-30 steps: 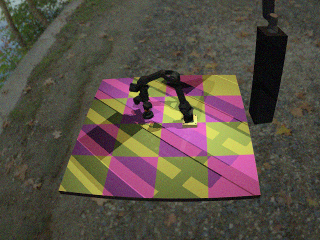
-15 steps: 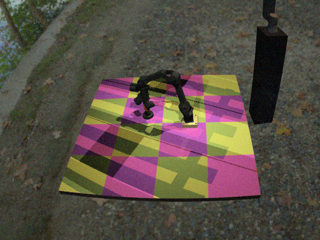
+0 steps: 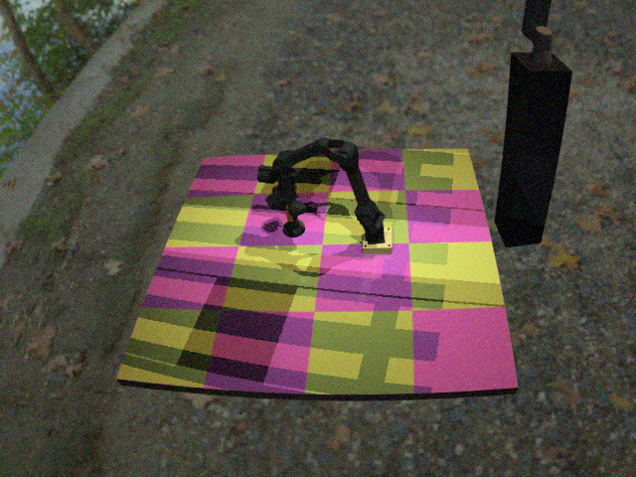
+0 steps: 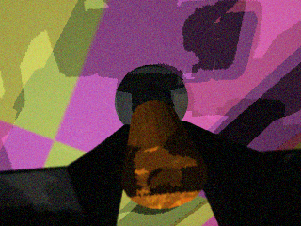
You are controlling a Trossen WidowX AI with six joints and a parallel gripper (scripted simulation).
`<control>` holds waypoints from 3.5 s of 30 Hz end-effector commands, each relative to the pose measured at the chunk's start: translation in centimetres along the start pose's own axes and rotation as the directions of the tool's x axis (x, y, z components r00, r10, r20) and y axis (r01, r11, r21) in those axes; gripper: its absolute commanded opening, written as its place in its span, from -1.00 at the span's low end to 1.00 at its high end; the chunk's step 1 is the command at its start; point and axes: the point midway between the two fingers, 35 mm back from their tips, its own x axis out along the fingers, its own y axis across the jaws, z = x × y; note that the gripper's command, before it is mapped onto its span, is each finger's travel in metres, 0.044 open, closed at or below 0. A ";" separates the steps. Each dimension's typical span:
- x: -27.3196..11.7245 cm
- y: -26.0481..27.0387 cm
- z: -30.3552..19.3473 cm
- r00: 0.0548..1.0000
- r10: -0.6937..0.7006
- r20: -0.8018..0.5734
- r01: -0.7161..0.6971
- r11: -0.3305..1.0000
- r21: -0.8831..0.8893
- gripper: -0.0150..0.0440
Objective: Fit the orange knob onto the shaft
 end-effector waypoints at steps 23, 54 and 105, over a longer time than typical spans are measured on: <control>-0.1 -0.1 0.2 1.000 0.000 0.003 0.000 0.977 -0.213 -0.49; -0.5 -0.1 0.1 1.000 0.000 0.003 0.001 0.928 -0.373 -0.49; -0.2 -0.1 0.0 1.000 0.000 0.003 0.001 0.806 -0.592 -0.49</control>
